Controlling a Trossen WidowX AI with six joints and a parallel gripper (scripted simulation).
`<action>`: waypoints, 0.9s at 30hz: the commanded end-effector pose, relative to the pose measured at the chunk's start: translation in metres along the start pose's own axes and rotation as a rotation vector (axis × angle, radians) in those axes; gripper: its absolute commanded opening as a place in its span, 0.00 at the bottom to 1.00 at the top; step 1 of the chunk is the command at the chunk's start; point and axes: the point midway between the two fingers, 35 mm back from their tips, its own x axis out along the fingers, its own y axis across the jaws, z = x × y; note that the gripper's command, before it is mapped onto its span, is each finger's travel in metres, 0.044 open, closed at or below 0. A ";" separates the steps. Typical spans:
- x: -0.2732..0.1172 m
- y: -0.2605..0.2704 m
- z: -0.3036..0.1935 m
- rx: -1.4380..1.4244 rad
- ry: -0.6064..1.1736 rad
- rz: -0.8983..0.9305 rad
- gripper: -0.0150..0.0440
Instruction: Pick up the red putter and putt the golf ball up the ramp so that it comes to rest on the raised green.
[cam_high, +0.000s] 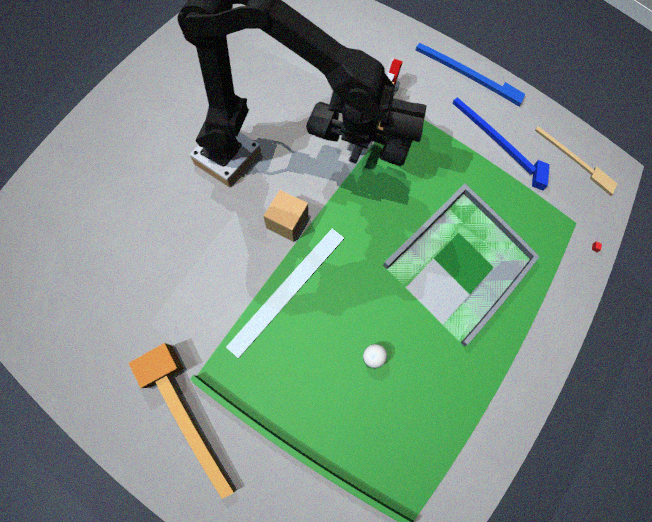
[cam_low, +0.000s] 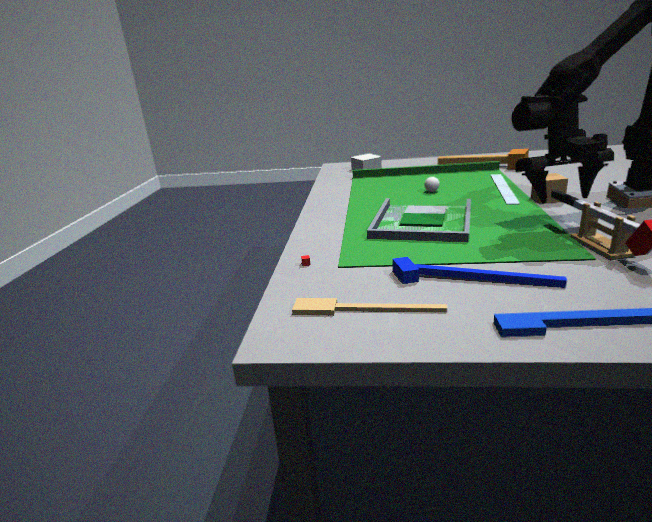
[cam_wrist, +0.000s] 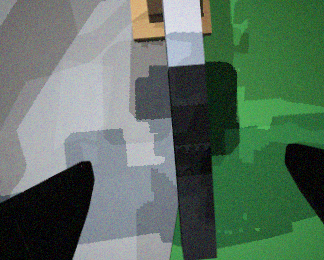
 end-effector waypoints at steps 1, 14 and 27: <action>0.004 0.000 -0.002 -0.001 0.003 0.000 1.00; 0.022 0.000 -0.006 -0.001 0.003 0.001 1.00; 0.024 -0.001 -0.006 -0.006 -0.001 -0.003 0.73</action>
